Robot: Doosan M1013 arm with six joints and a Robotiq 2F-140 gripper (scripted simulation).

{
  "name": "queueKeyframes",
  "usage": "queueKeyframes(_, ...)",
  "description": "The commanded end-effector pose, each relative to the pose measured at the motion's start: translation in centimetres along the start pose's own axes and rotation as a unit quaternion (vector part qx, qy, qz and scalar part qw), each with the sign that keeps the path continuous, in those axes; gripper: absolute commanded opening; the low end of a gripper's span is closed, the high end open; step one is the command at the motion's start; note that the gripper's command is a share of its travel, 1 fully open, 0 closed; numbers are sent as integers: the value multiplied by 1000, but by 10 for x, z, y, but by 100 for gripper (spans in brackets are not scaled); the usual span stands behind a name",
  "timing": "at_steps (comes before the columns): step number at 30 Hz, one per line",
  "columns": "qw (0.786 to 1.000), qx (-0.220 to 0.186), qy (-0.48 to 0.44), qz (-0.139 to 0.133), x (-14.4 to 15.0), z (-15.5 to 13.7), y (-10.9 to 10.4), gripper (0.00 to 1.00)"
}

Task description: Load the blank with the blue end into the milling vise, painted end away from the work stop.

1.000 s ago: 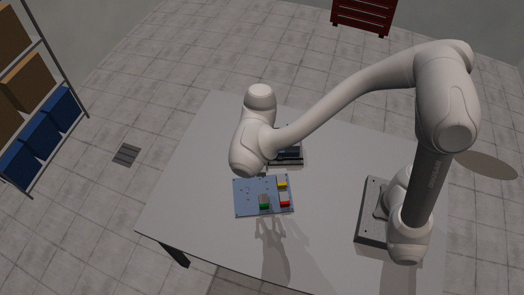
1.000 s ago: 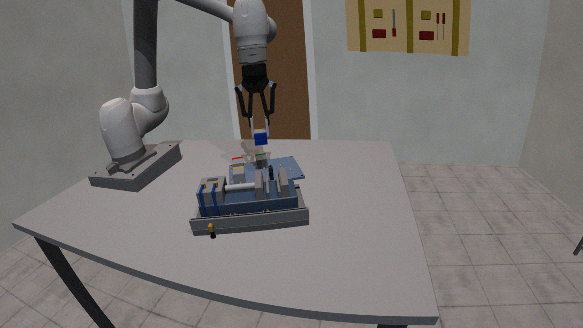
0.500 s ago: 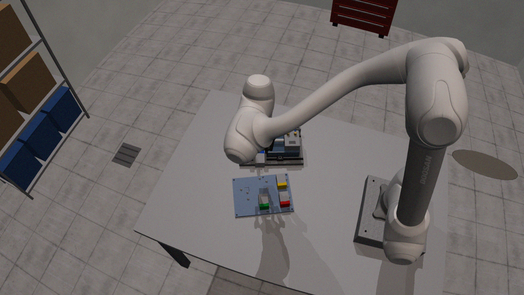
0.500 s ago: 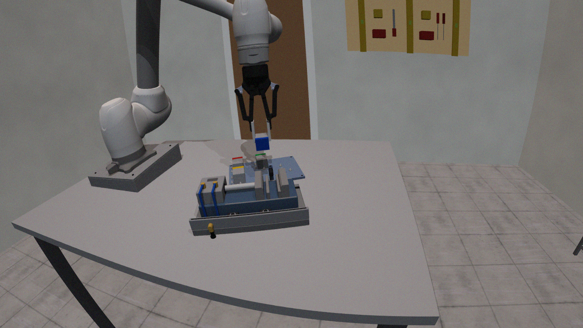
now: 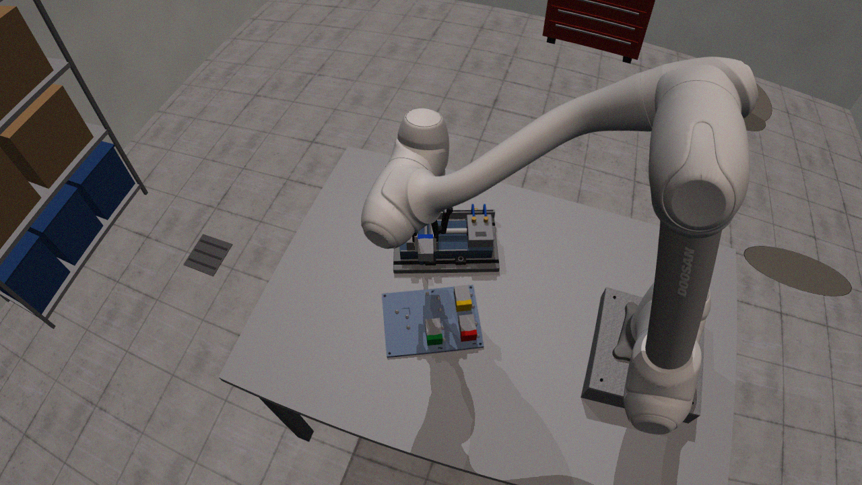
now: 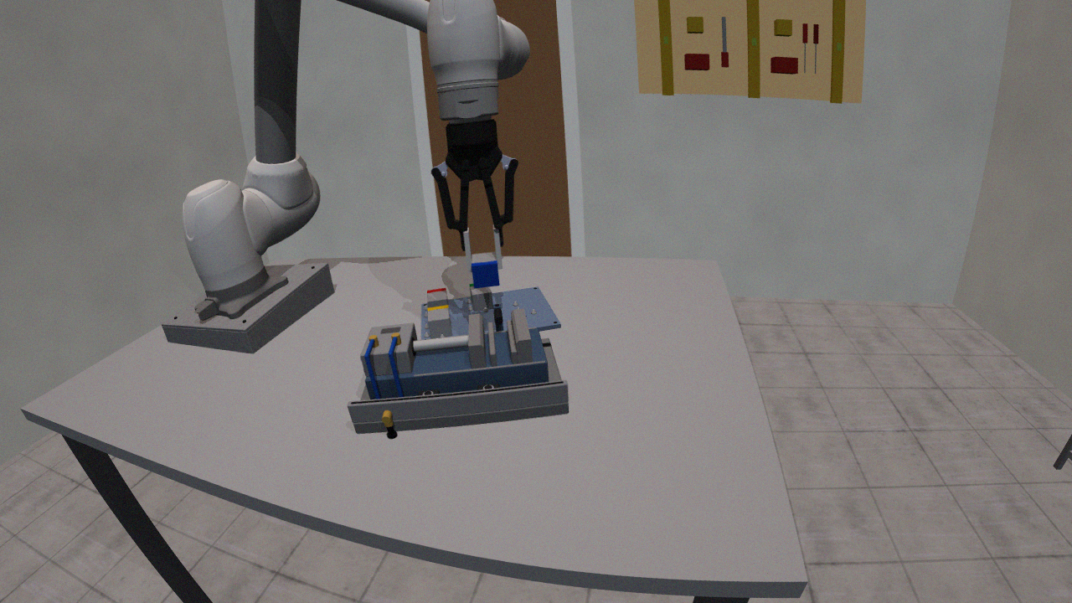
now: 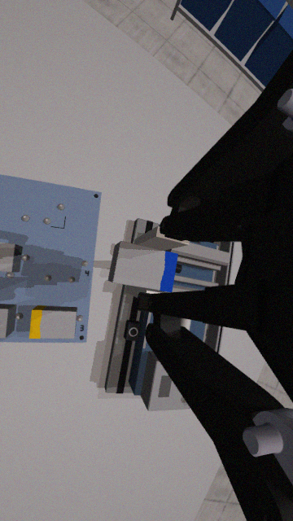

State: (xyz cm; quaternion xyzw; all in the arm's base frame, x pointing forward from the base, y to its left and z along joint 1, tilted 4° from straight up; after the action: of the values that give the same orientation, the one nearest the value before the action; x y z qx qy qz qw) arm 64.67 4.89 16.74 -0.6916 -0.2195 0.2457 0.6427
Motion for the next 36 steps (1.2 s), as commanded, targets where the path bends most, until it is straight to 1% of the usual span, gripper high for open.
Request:
queueKeyframes(1, 1000, 0, 0, 0, 0, -5, 0, 0)
queueKeyframes(16, 1000, 0, 0, 0, -6, -52, 2, 0)
queueKeyframes(19, 1000, 0, 0, 0, -6, -53, 2, 0)
queueKeyframes(33, 1000, 0, 0, 0, -13, -109, 4, 0)
queueKeyframes(36, 1000, 0, 0, 0, -13, -108, 4, 0)
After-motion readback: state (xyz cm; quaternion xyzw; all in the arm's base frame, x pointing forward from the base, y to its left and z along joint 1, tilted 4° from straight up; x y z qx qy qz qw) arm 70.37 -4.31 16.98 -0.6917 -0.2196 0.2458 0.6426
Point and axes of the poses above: the point where the finger pads meet when closed, its own y axis out along the fingers, its own x axis across the jaws, z = x × y, the point moved 6 cm from there along -y, back along the fingers, and after that the axes turned 12 degrees about -y, right-handed, at the moved point
